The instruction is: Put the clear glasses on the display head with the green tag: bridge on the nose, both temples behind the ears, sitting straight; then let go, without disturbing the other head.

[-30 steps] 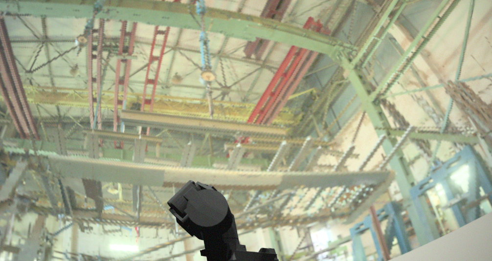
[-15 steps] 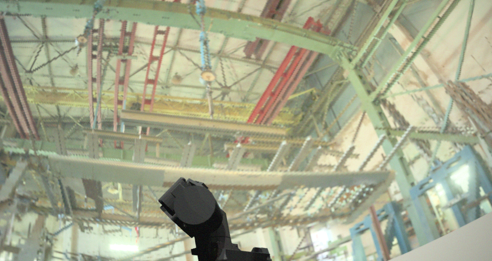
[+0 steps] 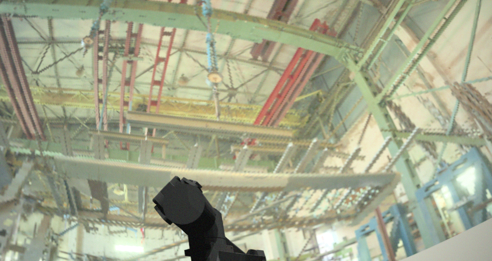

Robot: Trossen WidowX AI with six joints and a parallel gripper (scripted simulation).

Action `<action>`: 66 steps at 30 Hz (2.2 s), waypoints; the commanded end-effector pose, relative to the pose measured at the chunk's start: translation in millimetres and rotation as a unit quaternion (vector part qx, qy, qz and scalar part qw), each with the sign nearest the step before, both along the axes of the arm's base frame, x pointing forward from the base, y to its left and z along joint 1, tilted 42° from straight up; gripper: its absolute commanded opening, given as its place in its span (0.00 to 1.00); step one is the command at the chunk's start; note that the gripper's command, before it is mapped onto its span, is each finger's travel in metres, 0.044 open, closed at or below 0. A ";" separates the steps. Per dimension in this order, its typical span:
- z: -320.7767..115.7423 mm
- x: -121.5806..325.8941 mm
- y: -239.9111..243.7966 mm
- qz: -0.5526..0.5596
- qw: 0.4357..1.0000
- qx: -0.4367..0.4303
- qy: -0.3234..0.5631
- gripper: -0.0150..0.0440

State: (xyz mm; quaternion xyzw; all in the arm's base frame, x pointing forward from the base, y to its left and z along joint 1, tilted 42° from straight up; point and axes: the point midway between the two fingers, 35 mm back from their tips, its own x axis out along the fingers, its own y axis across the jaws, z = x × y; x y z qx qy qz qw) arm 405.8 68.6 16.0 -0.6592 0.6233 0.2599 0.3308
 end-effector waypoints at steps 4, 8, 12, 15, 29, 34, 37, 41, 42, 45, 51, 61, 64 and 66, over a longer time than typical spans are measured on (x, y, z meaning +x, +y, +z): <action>3.1 10.0 1.0 0.004 1.000 -0.001 -0.002 0.25; 3.3 12.0 1.1 0.004 1.000 -0.001 -0.002 0.25; 3.5 13.1 1.0 0.004 1.000 -0.001 -0.003 0.25; 3.5 13.5 1.0 0.004 1.000 -0.001 -0.003 0.25; 3.4 14.2 0.9 0.004 1.000 -0.001 -0.003 0.25; 2.4 13.7 0.0 0.004 1.000 -0.001 -0.003 0.25; 1.9 13.6 -0.4 0.004 1.000 -0.001 -0.003 0.25; 0.4 13.9 -1.8 0.004 1.000 -0.001 -0.003 0.25; -0.1 14.0 -2.3 0.004 1.000 -0.001 -0.003 0.25; -1.2 14.3 -3.4 0.004 1.000 -0.001 -0.003 0.25; -0.3 14.5 -2.6 0.001 1.000 0.001 -0.004 0.43; 4.0 14.0 1.7 0.001 1.000 0.001 -0.003 0.44; 18.5 11.6 15.6 0.002 1.000 -0.001 -0.001 0.44; 24.9 10.1 21.5 0.002 1.000 -0.003 0.000 0.44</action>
